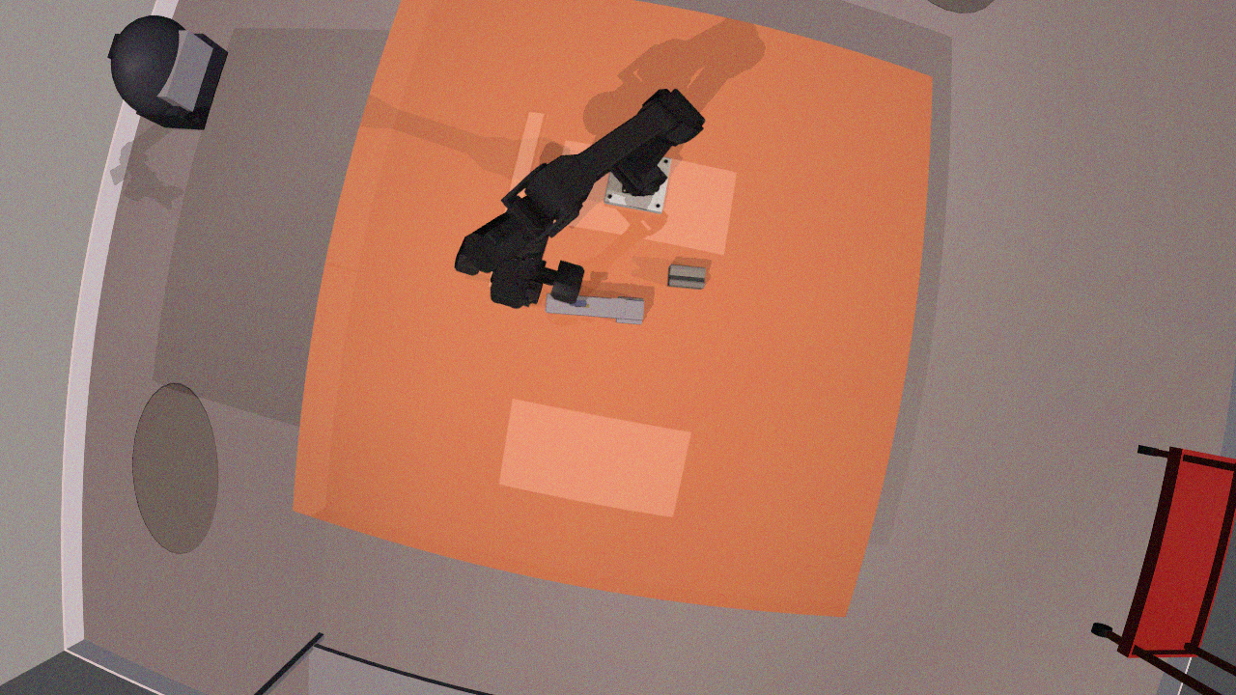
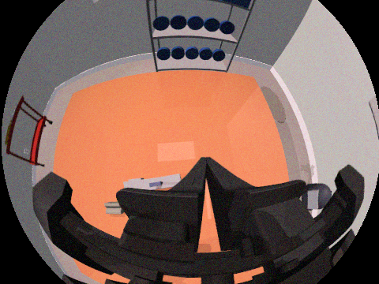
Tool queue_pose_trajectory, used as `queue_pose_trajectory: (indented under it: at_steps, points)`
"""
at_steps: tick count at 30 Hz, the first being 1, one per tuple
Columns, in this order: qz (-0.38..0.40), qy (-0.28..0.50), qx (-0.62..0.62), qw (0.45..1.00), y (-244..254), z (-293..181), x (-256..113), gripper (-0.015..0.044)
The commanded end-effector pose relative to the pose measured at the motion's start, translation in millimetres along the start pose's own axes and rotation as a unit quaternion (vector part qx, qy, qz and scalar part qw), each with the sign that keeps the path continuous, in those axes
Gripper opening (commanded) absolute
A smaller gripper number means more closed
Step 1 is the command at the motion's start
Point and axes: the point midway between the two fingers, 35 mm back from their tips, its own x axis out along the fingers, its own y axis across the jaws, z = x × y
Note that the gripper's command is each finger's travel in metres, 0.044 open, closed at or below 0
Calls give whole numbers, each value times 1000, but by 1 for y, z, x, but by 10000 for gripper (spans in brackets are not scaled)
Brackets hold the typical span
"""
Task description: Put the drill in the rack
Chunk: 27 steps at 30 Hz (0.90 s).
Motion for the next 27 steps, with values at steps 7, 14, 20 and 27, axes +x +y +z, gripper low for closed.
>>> queue_pose_trajectory:
  at_steps: [7, 14, 20, 27]
  points:
    - [99, 297, -64, 948, 100, -93, 97, 0]
    - [102, 316, -72, 941, 106, -100, 100, 0]
    - [102, 314, -72, 941, 105, -102, 105, 0]
    - [102, 316, -72, 941, 108, -109, 111, 0]
